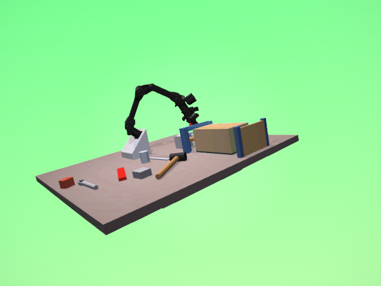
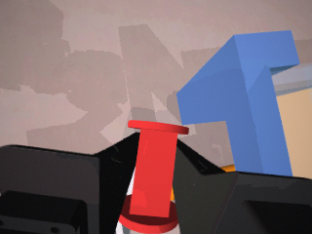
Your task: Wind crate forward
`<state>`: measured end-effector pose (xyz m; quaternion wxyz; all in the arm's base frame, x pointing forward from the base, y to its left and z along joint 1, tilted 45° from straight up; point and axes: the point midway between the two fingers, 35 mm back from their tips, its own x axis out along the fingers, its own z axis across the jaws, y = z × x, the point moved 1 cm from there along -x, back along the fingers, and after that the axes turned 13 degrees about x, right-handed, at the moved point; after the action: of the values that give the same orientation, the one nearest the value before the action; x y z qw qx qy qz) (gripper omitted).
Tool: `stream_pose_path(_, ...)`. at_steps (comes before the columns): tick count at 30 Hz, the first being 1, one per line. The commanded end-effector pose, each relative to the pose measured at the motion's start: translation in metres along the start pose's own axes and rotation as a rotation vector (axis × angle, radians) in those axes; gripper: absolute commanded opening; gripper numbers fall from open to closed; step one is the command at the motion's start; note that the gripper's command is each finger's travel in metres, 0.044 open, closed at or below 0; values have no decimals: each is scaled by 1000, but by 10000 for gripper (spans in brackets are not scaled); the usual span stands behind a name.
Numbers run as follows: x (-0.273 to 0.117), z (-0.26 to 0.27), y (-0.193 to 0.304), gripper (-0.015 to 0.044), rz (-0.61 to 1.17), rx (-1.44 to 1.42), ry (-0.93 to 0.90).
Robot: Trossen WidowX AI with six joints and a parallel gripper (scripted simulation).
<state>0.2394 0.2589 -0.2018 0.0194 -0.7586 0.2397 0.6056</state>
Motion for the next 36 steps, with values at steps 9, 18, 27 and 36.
stream_pose_path(9, 6, 29, -6, 0, -6, -13, -34)
stream_pose_path(18, 7, 41, -7, 0, -6, -13, -35)
stream_pose_path(27, 8, 52, -7, 0, -7, -13, -36)
stream_pose_path(36, 8, 64, -5, 0, -7, -13, -37)
